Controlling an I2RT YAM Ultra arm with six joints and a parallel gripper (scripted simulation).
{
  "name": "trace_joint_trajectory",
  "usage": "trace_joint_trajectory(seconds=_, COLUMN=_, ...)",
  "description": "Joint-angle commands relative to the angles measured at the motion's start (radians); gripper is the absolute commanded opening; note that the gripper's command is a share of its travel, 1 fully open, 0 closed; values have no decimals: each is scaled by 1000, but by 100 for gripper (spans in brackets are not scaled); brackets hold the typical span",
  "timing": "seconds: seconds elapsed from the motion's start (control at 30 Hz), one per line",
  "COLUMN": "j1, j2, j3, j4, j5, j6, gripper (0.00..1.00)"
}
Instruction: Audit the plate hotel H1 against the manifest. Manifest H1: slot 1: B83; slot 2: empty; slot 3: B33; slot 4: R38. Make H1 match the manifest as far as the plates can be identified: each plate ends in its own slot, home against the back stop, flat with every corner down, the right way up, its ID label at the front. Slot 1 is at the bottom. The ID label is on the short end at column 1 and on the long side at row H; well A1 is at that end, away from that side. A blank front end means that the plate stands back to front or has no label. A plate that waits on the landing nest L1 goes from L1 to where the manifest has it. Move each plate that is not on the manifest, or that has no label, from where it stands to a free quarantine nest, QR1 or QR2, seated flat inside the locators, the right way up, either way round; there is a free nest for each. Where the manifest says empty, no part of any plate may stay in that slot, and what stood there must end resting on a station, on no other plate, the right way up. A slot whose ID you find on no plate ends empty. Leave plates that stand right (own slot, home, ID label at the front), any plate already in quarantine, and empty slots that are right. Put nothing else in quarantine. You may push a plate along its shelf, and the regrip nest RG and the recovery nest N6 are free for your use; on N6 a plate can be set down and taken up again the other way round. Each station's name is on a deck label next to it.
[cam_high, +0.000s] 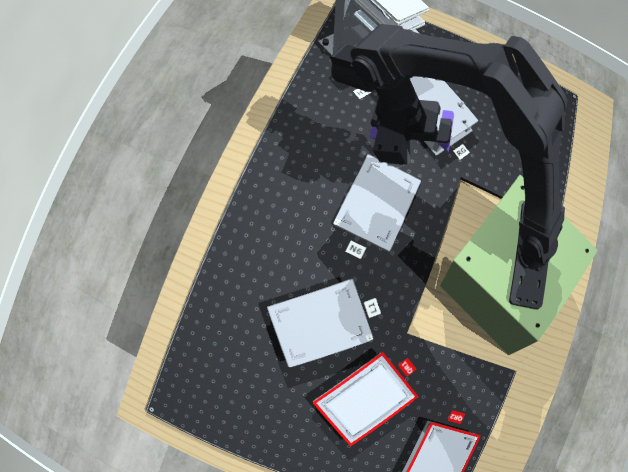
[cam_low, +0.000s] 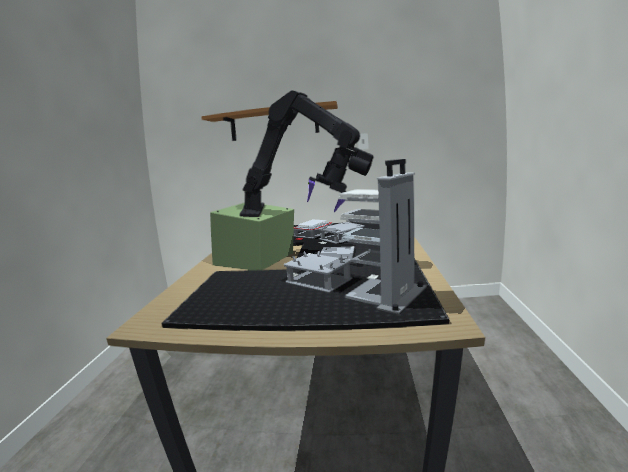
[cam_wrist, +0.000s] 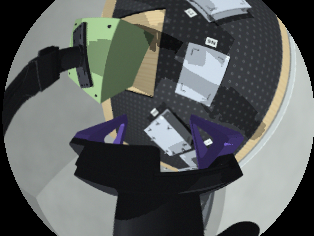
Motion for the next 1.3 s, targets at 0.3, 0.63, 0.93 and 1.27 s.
trace_joint_trajectory(seconds=0.3, j1=0, j2=-12, j3=8, j4=-7, j5=-4, j6=-3, gripper=100)
trace_joint_trajectory(seconds=0.63, j1=37, j2=-41, j3=-11, j4=18, j5=-14, j6=106, gripper=0)
trace_joint_trajectory(seconds=0.93, j1=78, j2=-95, j3=-65, j4=71, j5=-21, j6=370, gripper=0)
trace_joint_trajectory(seconds=1.27, j1=117, j2=-141, j3=-104, j4=115, j5=-27, j6=609, gripper=0)
